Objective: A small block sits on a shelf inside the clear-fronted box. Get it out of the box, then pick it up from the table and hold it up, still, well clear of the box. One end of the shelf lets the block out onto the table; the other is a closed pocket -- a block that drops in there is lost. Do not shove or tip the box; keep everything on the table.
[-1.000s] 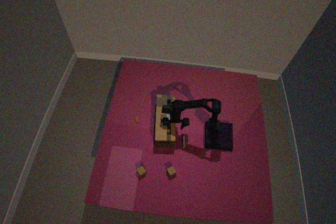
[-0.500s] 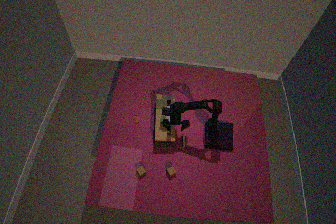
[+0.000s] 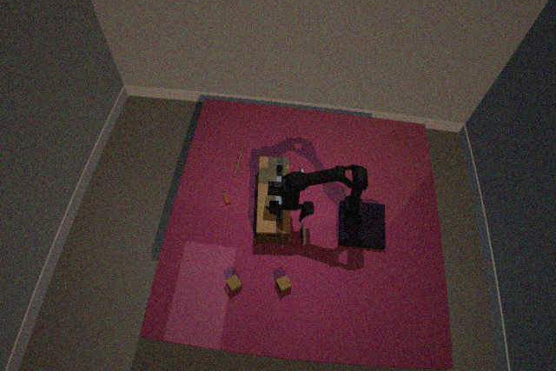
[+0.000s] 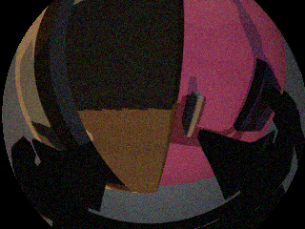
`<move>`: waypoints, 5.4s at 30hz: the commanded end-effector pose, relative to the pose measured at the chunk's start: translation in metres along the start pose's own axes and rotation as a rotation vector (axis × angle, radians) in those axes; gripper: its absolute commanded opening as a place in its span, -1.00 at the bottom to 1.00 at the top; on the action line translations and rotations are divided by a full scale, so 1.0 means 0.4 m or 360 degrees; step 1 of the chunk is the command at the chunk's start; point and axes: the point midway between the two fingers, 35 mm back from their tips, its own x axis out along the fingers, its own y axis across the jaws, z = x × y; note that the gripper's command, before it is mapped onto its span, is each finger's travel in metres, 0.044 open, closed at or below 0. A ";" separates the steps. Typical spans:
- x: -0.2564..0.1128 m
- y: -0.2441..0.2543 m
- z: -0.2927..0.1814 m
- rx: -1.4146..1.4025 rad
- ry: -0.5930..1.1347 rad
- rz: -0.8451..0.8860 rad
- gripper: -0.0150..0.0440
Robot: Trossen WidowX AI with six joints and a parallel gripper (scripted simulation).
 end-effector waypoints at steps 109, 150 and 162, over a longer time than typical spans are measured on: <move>-0.148 -0.106 -0.135 -0.6986 -0.0312 -0.2683 0.47; 0.164 -0.107 -0.034 -0.6986 -0.0312 -0.2672 0.47; 0.210 -0.113 -0.018 -0.6987 -0.0311 -0.2678 0.47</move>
